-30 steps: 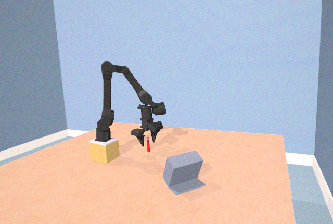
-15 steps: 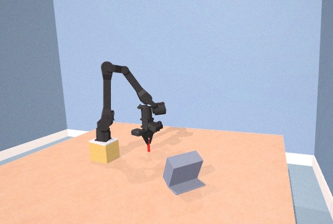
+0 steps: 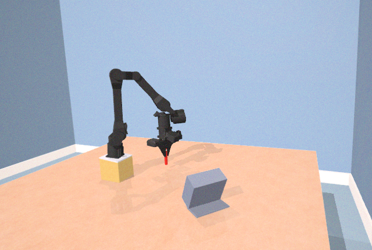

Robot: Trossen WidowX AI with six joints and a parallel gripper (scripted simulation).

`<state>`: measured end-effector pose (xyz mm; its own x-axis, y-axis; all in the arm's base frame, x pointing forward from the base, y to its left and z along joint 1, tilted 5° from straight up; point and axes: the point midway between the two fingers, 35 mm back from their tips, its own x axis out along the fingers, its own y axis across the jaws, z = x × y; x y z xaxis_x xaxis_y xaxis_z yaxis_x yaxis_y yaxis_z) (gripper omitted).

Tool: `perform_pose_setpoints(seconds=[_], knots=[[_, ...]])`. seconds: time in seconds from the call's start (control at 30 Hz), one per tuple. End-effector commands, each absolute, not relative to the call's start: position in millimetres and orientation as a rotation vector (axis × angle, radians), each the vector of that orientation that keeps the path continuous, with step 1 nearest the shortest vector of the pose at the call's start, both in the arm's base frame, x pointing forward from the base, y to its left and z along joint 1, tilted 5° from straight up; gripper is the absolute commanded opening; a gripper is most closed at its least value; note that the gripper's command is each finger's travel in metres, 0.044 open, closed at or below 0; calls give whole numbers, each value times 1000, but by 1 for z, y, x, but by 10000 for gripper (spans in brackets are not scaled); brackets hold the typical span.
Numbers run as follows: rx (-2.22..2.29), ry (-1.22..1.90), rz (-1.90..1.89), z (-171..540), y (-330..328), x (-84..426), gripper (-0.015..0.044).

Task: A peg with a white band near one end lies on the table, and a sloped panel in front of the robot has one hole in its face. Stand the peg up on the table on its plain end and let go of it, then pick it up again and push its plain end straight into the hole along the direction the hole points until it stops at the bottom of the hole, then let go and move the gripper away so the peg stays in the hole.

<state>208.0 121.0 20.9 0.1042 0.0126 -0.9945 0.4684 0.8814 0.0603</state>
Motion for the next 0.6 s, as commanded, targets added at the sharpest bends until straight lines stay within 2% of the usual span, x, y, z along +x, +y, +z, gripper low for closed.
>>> perform_pose_setpoints(seconds=[0.0, 0.27, 0.57], knots=[[412, 1438, -348, 42, 122, 207, 0], [411, 1440, -347, 75, 121, 206, 0], [425, 1407, -362, 75, 119, 213, 0]])
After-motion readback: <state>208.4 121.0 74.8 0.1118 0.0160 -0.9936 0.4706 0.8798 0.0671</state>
